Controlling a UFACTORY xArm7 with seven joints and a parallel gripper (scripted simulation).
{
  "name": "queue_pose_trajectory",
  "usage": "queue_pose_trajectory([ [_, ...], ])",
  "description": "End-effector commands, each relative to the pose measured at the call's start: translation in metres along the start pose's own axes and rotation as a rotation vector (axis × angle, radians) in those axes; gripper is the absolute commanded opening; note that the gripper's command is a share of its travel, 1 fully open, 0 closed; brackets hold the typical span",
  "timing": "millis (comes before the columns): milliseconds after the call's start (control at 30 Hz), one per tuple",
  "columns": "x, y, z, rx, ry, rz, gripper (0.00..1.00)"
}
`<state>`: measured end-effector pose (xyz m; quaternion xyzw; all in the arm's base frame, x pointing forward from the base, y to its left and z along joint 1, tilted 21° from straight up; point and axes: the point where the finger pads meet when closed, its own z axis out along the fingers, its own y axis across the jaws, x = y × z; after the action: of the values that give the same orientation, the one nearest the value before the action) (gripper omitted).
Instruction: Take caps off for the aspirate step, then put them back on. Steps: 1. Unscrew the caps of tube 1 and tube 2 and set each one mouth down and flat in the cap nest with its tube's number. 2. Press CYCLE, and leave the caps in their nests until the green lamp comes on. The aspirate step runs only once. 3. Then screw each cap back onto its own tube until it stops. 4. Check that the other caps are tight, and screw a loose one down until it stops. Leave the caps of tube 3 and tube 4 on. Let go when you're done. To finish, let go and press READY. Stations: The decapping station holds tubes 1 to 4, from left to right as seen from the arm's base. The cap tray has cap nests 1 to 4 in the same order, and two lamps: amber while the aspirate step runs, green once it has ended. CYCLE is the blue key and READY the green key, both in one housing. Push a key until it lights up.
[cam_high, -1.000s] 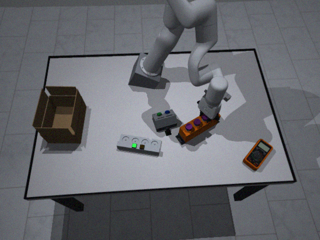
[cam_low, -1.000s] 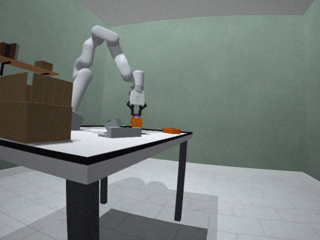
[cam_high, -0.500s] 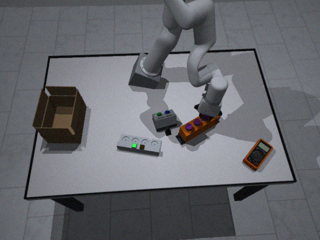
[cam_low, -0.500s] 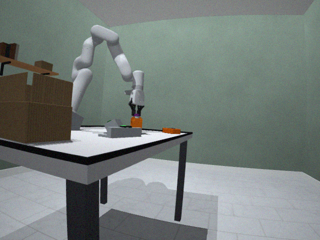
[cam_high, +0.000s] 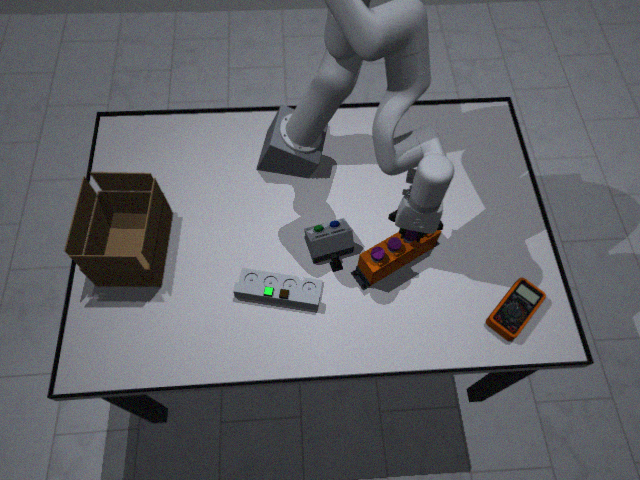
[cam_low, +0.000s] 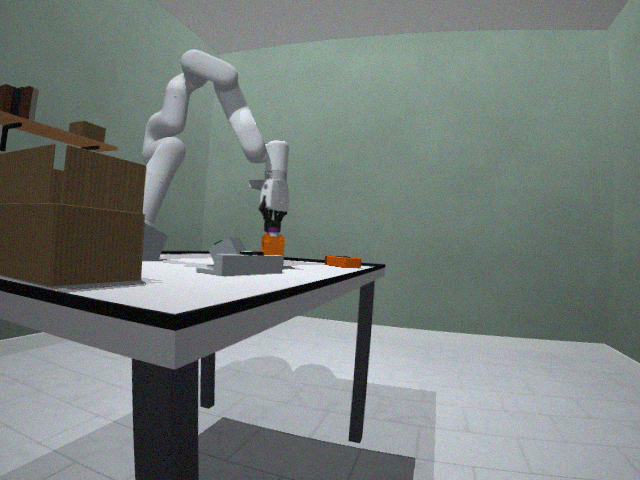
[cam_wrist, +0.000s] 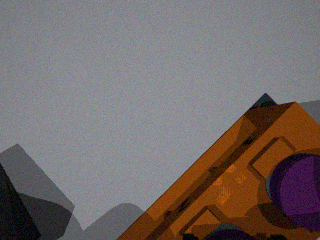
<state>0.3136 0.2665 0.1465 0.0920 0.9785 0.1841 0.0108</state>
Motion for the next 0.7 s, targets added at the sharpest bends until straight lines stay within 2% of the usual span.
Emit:
queue_pose_trajectory([
  [0,-0.001,0.001,-0.001,-0.003,-0.002,0.0,0.0],
  [100,-0.001,0.001,-0.001,-0.003,-0.002,0.0,0.0],
  [500,-0.0011,0.0011,-0.0007,-0.004,0.0,0.591,0.0],
  [567,-0.0011,0.0011,-0.0007,-0.004,0.0,0.591,0.0],
  [667,-0.0011,0.0011,-0.0006,-0.004,0.0,0.75,0.0],
])
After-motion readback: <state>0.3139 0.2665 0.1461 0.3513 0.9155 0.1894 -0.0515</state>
